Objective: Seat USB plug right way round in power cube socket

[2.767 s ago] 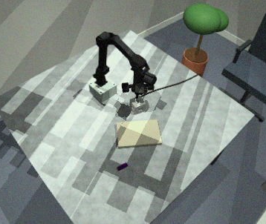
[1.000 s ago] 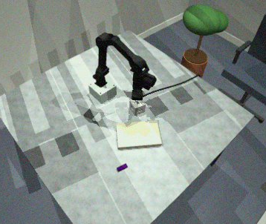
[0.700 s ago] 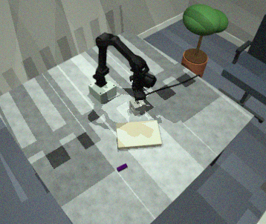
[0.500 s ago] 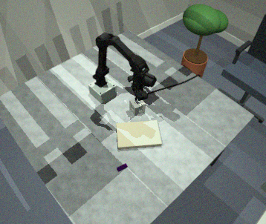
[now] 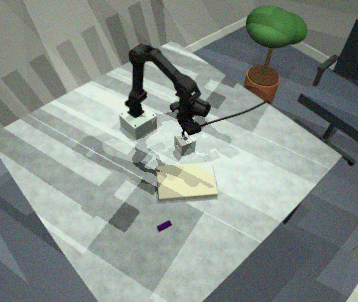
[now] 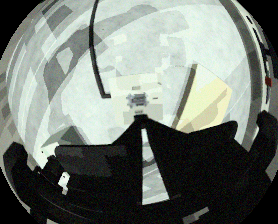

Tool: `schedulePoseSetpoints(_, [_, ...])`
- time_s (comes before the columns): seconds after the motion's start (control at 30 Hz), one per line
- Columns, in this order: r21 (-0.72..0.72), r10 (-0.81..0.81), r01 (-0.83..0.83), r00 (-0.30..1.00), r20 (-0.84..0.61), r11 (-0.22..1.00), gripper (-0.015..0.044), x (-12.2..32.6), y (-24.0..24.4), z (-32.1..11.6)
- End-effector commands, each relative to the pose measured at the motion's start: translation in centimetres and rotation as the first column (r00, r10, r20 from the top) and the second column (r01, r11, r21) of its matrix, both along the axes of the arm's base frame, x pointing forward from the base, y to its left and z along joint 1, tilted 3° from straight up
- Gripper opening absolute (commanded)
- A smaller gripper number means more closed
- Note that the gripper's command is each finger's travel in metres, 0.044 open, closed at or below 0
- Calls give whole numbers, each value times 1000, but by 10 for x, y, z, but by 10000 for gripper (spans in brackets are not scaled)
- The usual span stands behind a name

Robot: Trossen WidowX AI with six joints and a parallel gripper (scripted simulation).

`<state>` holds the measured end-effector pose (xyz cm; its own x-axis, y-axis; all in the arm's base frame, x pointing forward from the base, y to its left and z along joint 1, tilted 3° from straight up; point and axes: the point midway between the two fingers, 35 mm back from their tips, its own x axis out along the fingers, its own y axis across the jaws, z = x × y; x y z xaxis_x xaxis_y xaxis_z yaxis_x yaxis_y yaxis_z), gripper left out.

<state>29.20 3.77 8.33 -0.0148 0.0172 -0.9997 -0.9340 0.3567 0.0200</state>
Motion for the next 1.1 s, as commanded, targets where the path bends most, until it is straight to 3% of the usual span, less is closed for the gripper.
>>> schedulePoseSetpoints(0.0, [1,0,0,1000,0,1000,0,0,0,0])
schedulePoseSetpoints(1.07, [27,1,-1,1000,11,1000,0,1,2,-4])
